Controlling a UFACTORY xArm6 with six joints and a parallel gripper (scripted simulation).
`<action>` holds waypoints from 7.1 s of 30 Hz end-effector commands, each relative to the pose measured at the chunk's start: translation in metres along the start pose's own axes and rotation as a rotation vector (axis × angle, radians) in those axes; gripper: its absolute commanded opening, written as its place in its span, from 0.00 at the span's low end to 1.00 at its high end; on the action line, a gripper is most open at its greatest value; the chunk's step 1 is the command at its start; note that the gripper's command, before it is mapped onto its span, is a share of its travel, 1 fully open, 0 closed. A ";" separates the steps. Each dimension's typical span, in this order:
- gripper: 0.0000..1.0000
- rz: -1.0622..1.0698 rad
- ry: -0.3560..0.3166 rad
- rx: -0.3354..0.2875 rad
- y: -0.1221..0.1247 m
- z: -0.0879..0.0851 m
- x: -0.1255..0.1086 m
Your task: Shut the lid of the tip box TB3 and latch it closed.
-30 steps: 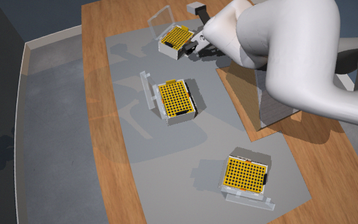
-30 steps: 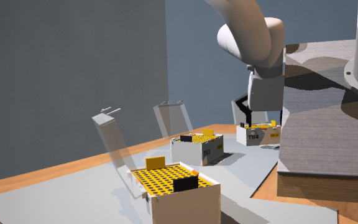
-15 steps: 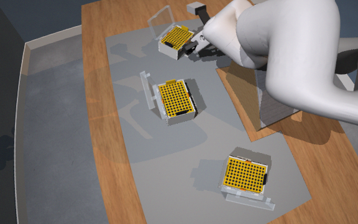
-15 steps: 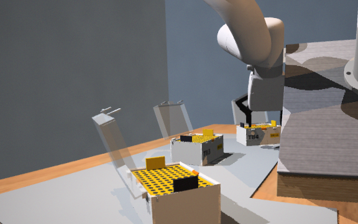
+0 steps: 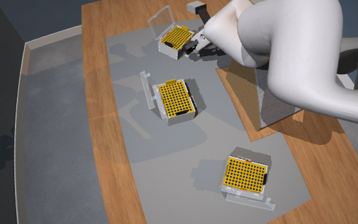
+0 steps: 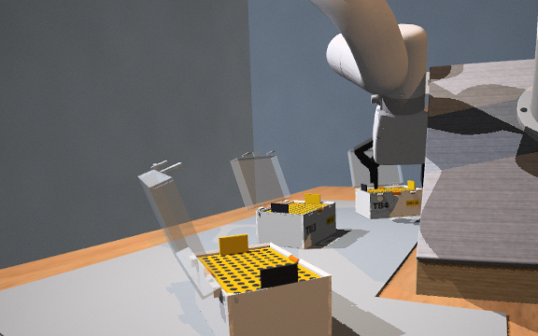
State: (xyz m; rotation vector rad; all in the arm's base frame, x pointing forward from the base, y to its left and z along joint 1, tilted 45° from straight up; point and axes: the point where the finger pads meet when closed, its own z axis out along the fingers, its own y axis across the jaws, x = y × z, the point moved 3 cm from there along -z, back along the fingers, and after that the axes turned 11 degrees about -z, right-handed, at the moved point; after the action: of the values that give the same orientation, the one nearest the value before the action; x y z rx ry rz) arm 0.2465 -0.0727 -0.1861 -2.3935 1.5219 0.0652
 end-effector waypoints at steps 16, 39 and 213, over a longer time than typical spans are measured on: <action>1.00 0.000 0.003 0.002 0.007 -0.075 0.044; 1.00 -0.260 0.032 0.148 -0.018 -0.112 0.028; 1.00 2.458 -0.331 -0.603 -0.119 -0.069 -0.128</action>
State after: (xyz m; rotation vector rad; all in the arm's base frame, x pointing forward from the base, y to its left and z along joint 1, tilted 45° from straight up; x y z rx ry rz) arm 0.2871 0.0675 -0.0681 0.7217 3.0186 1.2429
